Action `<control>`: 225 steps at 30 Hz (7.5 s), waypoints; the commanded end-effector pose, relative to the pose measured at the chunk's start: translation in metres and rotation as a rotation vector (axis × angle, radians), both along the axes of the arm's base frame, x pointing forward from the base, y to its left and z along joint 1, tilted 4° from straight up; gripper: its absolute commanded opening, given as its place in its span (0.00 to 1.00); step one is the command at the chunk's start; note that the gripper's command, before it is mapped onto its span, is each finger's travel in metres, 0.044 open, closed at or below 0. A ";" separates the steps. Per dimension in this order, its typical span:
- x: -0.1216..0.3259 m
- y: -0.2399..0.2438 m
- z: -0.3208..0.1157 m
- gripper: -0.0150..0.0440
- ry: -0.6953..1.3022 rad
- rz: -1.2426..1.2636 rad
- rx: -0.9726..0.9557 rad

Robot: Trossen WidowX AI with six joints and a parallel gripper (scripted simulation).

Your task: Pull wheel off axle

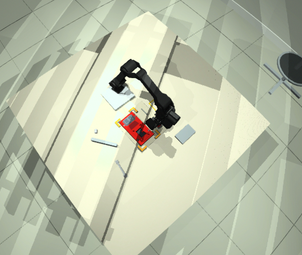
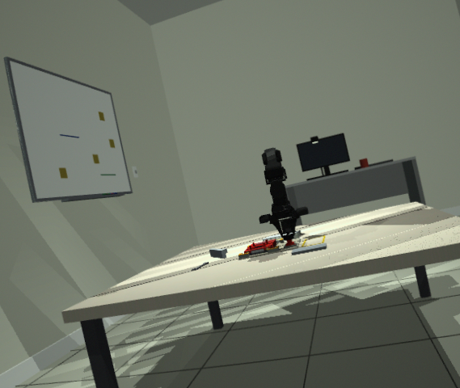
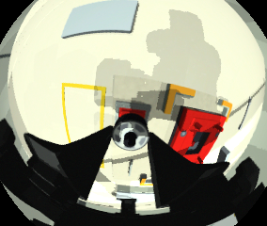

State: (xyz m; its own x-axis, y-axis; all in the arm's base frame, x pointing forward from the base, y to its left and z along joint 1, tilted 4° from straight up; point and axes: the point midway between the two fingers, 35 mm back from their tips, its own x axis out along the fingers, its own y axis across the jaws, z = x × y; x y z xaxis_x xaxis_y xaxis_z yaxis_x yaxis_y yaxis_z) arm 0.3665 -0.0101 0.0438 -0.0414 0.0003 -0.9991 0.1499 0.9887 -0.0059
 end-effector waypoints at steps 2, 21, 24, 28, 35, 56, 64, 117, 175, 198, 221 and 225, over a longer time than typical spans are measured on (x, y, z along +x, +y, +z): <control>0.000 0.000 0.004 0.25 -0.002 -0.001 0.001; 0.001 0.000 0.011 0.25 -0.002 -0.001 0.002; 0.001 0.000 0.012 0.25 -0.002 -0.001 0.002; 0.001 0.000 0.013 0.25 -0.002 -0.001 0.002; 0.001 0.000 0.015 0.25 -0.002 -0.001 0.003; 0.001 0.000 0.022 0.25 -0.002 -0.002 0.004; 0.001 0.000 0.025 0.25 -0.003 -0.002 0.004; -0.024 0.069 0.065 0.25 -0.004 0.001 0.010; -0.043 0.096 -0.027 0.76 0.002 0.002 0.009; -0.117 0.073 0.073 1.00 0.006 -0.003 0.012; -0.122 0.071 0.075 1.00 0.008 -0.003 0.012; -0.122 0.071 0.075 1.00 0.008 -0.003 0.012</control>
